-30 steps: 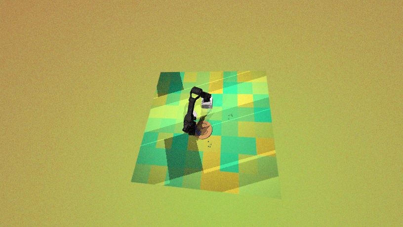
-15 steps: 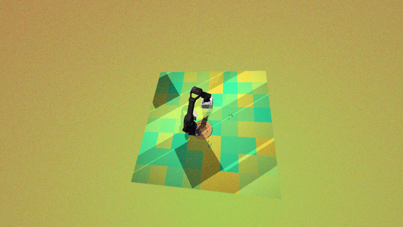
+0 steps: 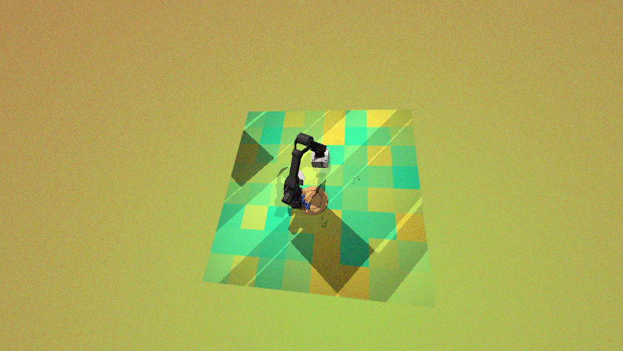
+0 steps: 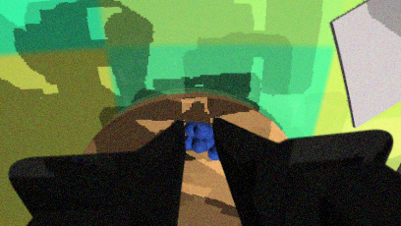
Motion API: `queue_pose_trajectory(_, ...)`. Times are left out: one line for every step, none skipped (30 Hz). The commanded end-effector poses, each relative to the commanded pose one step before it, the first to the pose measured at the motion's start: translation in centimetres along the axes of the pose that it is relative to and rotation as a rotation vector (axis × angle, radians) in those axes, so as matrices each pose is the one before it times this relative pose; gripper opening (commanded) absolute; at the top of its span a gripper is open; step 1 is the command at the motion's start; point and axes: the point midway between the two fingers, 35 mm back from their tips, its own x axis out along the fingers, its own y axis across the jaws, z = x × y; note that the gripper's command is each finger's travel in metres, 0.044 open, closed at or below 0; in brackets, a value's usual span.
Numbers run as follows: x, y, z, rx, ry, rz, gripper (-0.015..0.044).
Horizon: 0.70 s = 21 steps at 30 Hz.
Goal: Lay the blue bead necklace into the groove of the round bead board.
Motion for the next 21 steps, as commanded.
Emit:
queue_pose_trajectory(-0.646,0.197,0.067,0.0036,-0.00261,0.00971,0.0000)
queue_pose_trajectory(0.000,0.000,0.000,0.0000,0.00000,0.00000,0.0000)
queue_pose_trajectory(0.000,0.000,0.000,0.0000,0.00000,0.00000,0.0000)
queue_pose_trajectory(0.000,0.000,0.000,0.0000,0.00000,0.00000,0.0000)
queue_pose_trajectory(0.000,0.000,0.000,0.0000,0.00000,0.00000,0.0000)
queue_pose_trajectory(0.000,-0.049,0.019,0.0000,-0.00002,-0.00004,0.0000)
queue_pose_trajectory(0.002,-0.147,0.058,0.0000,-0.00006,-0.00013,0.0000)
queue_pose_trajectory(0.003,-0.245,0.094,0.0000,-0.00010,-0.00022,0.0000)
queue_pose_trajectory(0.005,-0.305,0.113,0.0000,-0.00011,-0.00028,0.0000)
queue_pose_trajectory(0.005,-0.247,0.088,0.0000,-0.00009,-0.00023,0.0000)
queue_pose_trajectory(0.003,-0.148,0.052,0.0000,-0.00005,-0.00014,0.0000)
queue_pose_trajectory(0.001,-0.049,0.017,0.0000,-0.00002,-0.00005,0.0000)
queue_pose_trajectory(0.000,0.000,0.000,0.0000,0.00000,0.00000,0.0000)
queue_pose_trajectory(0.000,0.000,0.000,0.0000,0.00000,0.00000,0.0000)
queue_pose_trajectory(0.000,0.000,0.000,0.0000,0.00000,0.00000,0.0000)
queue_pose_trajectory(0.025,0.000,0.000,0.0000,0.00000,0.00000,0.0000)
queue_pose_trajectory(0.074,0.001,0.000,0.0000,0.00000,0.00000,0.0000)
queue_pose_trajectory(0.123,0.001,0.000,0.0000,0.00001,-0.00001,0.0000)
queue_pose_trajectory(0.157,0.000,0.000,0.0000,0.00001,-0.00001,0.0000)
queue_pose_trajectory(0.157,0.000,0.000,0.0000,0.00001,-0.00001,0.0000)
queue_pose_trajectory(0.157,-0.001,-0.001,0.0000,0.00001,-0.00001,0.0000)
